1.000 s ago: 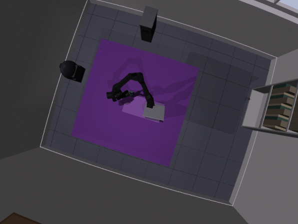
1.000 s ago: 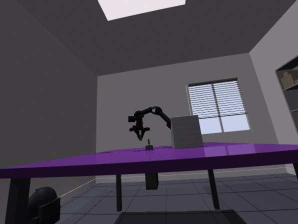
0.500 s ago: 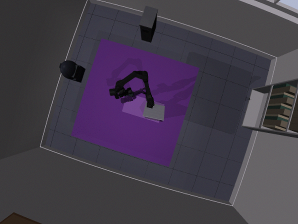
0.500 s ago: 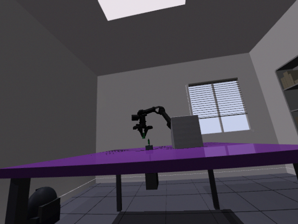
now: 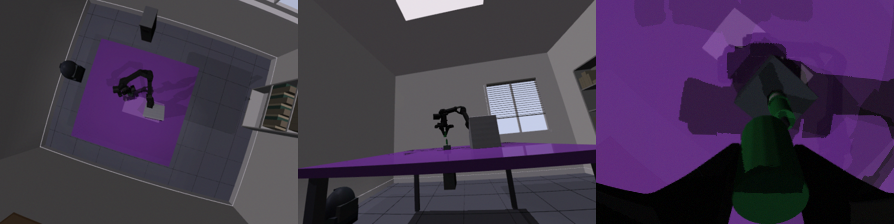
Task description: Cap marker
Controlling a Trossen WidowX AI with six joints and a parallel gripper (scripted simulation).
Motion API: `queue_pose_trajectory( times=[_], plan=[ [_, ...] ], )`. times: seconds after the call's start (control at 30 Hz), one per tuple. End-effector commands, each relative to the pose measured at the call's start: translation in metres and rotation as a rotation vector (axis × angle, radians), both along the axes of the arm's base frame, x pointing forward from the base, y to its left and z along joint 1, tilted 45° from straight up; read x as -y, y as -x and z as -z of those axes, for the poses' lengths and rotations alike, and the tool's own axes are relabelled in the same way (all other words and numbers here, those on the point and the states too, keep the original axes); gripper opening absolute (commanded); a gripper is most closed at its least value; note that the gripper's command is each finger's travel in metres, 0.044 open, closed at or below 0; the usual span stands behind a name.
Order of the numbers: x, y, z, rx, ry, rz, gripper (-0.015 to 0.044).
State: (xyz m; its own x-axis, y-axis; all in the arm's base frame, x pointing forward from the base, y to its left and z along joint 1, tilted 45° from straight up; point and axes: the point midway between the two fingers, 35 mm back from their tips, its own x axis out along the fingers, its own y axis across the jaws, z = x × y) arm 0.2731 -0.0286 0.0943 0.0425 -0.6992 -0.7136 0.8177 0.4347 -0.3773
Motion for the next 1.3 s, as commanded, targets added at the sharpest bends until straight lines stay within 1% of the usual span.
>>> queue_pose_trajectory(
  times=[0.0, 0.47, 1.27],
  plan=[
    [0.004, 0.008, -0.005, -0.006, 0.005, -0.004, 0.0000],
    [0.011, 0.011, -0.001, -0.006, 0.005, -0.004, 0.0000],
    [0.037, 0.008, 0.026, -0.006, 0.005, -0.004, 0.0000]
  ],
)
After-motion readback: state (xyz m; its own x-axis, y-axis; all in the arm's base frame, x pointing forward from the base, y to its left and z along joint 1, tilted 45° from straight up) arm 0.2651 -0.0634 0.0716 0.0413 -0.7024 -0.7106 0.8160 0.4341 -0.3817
